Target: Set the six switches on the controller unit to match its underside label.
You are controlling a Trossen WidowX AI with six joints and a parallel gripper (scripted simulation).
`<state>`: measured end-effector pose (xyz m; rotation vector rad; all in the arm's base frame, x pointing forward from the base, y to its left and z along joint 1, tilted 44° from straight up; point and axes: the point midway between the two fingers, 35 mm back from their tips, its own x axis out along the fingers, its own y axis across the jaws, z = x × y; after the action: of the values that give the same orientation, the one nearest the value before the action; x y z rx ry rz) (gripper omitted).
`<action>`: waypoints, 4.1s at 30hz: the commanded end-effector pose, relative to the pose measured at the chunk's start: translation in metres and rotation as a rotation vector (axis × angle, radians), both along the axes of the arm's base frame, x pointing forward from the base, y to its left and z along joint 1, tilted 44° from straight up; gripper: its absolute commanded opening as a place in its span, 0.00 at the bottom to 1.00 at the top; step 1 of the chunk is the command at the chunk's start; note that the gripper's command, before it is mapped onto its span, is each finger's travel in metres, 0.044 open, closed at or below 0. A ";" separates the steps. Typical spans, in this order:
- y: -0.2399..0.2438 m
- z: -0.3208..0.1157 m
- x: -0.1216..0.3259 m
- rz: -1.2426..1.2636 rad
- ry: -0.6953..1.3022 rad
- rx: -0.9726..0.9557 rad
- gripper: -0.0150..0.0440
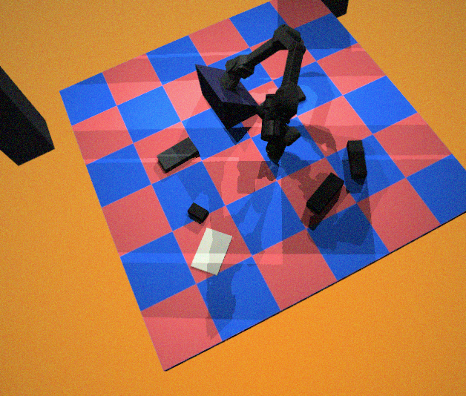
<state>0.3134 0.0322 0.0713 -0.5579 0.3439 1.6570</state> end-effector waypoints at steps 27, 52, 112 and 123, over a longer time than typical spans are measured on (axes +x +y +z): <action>-0.021 -0.017 0.006 -0.001 -0.012 -0.037 0.83; -0.034 -0.030 0.010 -0.006 -0.022 -0.094 0.83; -0.060 -0.066 0.018 -0.019 -0.046 -0.235 0.83; -0.064 -0.073 0.019 -0.020 -0.048 -0.246 0.83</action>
<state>0.3346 -0.0332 0.0044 -0.7885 0.5102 1.5775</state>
